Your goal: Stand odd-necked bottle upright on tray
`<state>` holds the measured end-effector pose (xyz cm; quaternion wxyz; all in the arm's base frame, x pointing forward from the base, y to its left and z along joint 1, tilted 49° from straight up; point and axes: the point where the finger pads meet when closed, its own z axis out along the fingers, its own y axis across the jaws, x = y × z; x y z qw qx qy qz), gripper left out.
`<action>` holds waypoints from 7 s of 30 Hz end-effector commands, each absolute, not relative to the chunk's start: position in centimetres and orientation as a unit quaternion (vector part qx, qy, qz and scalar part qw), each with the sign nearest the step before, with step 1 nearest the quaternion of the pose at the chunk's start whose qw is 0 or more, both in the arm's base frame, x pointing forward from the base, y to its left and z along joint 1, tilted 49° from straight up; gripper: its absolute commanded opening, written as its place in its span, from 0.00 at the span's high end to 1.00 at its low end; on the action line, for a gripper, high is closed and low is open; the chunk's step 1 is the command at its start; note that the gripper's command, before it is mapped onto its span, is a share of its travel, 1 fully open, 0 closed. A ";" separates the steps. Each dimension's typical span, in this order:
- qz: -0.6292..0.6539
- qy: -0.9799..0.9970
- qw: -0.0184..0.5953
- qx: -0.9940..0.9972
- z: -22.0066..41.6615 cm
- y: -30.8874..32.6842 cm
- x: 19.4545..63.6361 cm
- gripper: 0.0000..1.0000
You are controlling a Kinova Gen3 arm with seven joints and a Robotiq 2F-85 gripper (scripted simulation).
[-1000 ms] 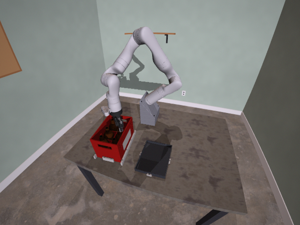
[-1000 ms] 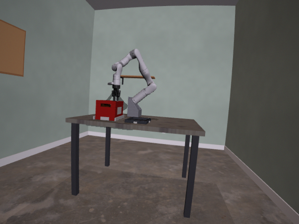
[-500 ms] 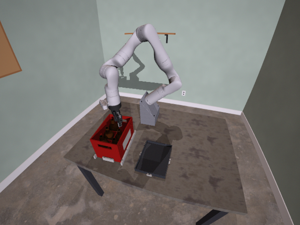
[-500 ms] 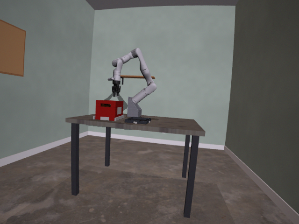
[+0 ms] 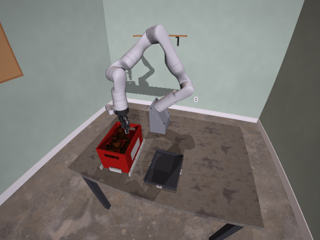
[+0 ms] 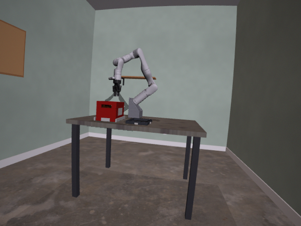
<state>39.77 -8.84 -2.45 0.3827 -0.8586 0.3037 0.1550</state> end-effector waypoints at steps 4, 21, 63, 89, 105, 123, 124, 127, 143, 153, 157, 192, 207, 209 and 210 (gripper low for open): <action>0.154 0.304 0.382 -0.859 -2.4 -8.9 39.8 1.00; 0.154 0.304 0.382 -0.859 -2.4 -8.9 39.8 1.00; 0.154 0.304 0.382 -0.859 -8.7 -14.0 48.9 0.36; 0.154 0.304 0.382 -0.859 -8.7 -14.0 48.9 0.36; 0.154 0.304 0.382 -0.859 -8.7 -13.9 48.9 0.36; 0.154 0.304 0.382 -0.859 -9.6 -12.9 48.8 0.36; 0.154 0.304 0.382 -0.859 -9.7 -12.8 48.8 0.36; 0.154 0.304 0.382 -0.859 -10.0 -12.5 48.8 0.36; 0.154 0.304 0.382 -0.859 -11.1 -11.2 48.8 0.36; 0.154 0.304 0.382 -0.859 -11.5 -10.8 48.7 0.36; 0.154 0.304 0.382 -0.859 -11.6 -10.8 48.7 0.36; 0.154 0.304 0.382 -0.859 -11.6 -10.8 48.7 0.36; 0.154 0.304 0.382 -0.859 -11.6 -10.8 48.8 0.36; 0.154 0.304 0.382 -0.859 -11.6 -10.8 48.8 0.36; 0.154 0.304 0.382 -0.859 -11.6 -10.8 48.8 0.36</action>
